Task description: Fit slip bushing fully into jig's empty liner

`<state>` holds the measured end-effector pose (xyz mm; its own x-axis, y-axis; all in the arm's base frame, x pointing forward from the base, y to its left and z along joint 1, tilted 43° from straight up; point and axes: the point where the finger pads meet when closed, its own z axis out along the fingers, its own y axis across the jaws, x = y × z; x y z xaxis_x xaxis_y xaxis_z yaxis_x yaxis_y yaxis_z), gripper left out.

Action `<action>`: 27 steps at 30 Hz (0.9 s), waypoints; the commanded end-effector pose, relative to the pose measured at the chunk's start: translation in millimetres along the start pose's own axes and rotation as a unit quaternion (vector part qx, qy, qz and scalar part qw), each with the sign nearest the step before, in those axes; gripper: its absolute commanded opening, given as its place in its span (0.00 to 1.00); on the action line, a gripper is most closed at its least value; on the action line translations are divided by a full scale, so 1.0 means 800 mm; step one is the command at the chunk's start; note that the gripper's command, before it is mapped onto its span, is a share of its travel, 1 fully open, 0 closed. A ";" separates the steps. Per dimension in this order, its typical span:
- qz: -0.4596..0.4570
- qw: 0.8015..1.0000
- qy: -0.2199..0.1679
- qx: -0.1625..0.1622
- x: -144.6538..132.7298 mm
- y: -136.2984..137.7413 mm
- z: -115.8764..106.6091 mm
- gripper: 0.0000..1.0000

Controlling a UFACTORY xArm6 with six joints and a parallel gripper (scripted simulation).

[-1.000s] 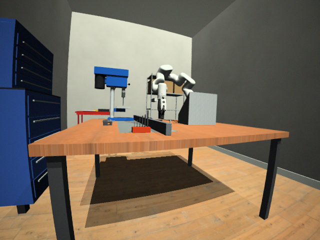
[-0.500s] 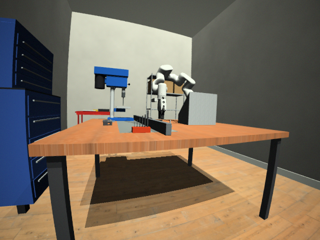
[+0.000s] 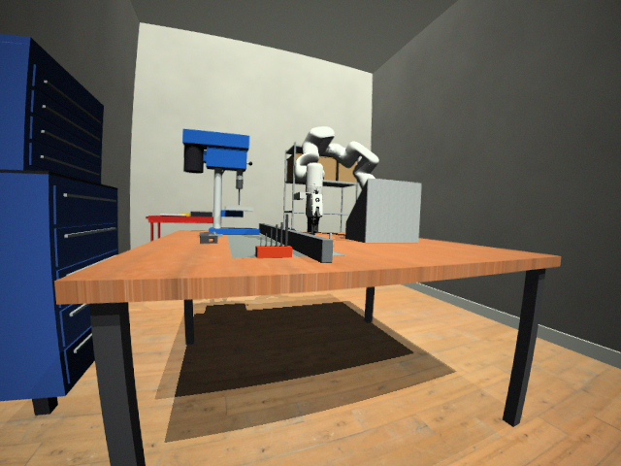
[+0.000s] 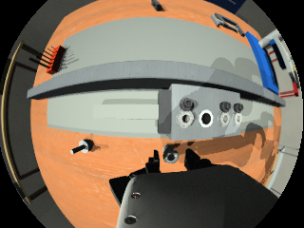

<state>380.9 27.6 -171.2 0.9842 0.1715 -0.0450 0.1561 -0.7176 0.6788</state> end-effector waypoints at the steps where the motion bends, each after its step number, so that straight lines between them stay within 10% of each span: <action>1: 0.000 1.000 0.002 0.001 0.002 0.000 0.003 0.50; 27: 0.000 1.000 0.002 0.001 0.002 0.000 0.014 0.50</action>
<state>382.0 19.6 -179.9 0.9842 0.1715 -0.0448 0.1560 -0.7176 0.6787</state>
